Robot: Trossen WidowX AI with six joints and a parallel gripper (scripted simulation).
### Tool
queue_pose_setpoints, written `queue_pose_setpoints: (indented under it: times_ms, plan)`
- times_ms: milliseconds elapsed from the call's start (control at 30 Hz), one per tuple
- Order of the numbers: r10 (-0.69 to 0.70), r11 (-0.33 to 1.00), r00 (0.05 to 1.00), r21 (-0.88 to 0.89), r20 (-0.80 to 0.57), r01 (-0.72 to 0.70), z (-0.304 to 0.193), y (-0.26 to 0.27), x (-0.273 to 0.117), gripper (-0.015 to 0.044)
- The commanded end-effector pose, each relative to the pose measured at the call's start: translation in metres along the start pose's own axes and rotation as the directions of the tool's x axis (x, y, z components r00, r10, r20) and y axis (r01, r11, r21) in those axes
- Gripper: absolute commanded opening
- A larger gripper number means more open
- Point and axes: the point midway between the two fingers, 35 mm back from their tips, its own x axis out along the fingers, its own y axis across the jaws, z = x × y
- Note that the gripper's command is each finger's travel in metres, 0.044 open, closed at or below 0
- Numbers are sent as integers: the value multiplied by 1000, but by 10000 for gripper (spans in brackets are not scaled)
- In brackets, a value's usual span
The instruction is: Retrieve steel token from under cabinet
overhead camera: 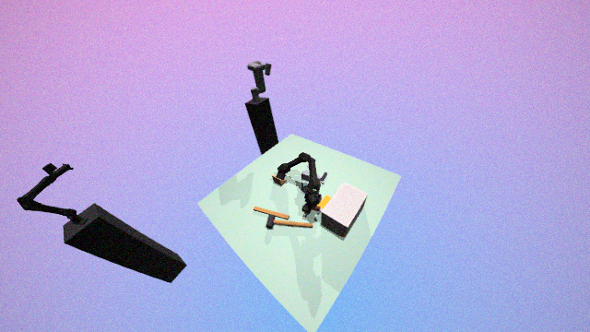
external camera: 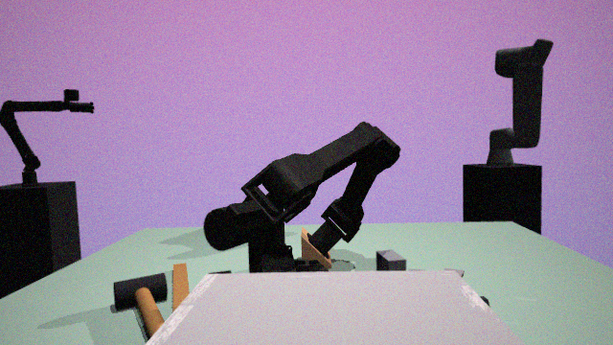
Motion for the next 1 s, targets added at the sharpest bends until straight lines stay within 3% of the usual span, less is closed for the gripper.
queue_pose_setpoints:
  times_ms: [0, 967]
  plan:
    - [2, 1000, 1000, -5, -2, -2, -5, 1, 1, 0]
    - [1, 1000, 1000, -4, -3, -1, -40, -3, 1, 0]
